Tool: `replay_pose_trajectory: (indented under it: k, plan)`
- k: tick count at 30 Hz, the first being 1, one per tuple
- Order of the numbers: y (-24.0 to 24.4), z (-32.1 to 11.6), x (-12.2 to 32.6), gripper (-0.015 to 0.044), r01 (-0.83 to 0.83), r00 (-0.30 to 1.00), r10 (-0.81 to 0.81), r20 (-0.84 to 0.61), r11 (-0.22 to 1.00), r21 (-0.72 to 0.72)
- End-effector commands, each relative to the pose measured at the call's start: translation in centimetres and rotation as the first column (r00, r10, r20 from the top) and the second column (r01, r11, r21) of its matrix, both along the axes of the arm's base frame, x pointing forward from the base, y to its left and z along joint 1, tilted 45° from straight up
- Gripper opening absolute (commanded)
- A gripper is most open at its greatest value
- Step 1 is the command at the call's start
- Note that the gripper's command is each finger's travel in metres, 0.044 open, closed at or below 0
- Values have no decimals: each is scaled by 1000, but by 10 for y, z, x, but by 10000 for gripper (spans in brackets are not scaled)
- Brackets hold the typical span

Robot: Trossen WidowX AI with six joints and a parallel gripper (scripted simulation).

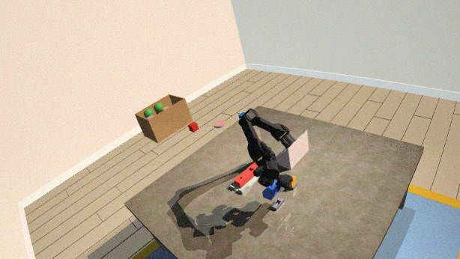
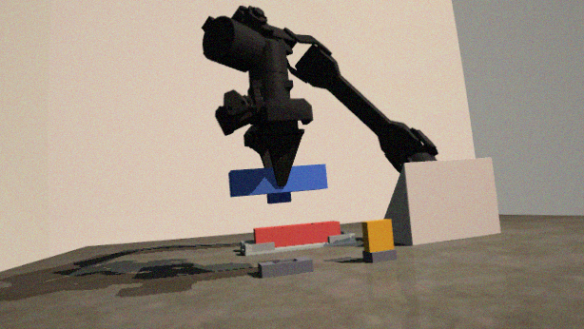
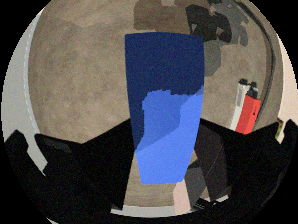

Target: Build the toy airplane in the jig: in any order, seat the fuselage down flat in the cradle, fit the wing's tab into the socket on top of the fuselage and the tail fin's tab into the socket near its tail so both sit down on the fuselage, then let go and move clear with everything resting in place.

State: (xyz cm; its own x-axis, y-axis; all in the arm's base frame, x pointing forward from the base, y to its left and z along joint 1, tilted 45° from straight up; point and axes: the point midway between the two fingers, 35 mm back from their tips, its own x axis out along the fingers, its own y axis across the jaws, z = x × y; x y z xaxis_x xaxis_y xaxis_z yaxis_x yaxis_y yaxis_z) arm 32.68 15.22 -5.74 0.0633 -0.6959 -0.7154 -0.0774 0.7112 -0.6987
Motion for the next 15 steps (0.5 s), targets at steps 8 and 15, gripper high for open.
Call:
replay_pose_trajectory:
  k: [8, 15]
  plan:
    - [21, 24, -4, 0, -2, 1000, 2, 13, 1000, 8]
    - [11, 35, -2, 0, -53, 998, 54, -36, 999, 8]
